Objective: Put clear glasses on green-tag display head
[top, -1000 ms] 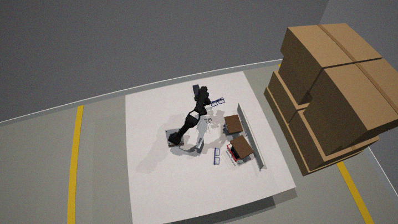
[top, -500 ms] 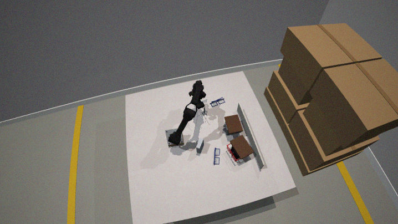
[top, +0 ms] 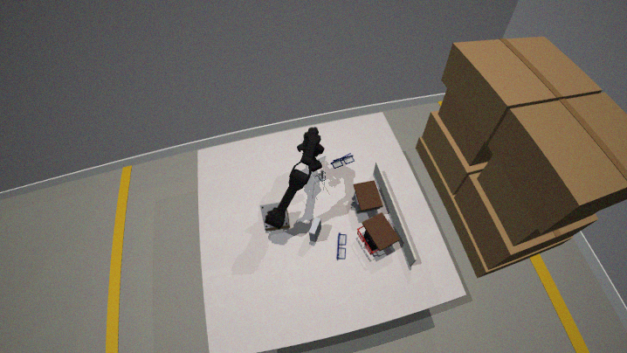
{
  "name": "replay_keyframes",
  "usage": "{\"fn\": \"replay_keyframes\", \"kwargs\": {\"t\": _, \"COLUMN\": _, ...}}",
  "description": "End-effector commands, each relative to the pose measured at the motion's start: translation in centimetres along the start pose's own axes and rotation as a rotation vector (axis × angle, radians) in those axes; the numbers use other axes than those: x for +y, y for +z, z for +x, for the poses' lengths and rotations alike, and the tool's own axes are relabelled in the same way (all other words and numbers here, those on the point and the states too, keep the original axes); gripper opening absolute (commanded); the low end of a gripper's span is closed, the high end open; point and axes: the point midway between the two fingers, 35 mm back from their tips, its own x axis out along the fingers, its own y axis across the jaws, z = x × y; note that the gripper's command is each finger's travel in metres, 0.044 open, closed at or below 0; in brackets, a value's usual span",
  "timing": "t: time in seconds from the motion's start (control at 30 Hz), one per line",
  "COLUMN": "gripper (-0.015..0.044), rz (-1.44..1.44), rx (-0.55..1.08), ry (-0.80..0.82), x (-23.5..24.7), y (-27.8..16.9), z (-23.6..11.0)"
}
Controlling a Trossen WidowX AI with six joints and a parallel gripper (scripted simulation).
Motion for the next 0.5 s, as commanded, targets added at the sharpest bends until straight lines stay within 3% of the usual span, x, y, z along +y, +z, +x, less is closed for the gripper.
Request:
{"fn": "replay_keyframes", "kwargs": {"t": 0.0, "gripper": 0.0, "rz": -0.009, "rx": 0.004, "ry": -0.011, "x": -0.1, "y": -0.1, "z": 2.2}}
{"fn": "replay_keyframes", "kwargs": {"t": 0.17, "gripper": 0.0, "rz": -0.009, "rx": 0.004, "ry": -0.012, "x": -0.2, "y": -0.2, "z": 4.4}}
{"fn": "replay_keyframes", "kwargs": {"t": 0.47, "gripper": 0.0, "rz": -0.009, "rx": 0.004, "ry": -0.012, "x": 0.0, "y": -0.5, "z": 4.5}}
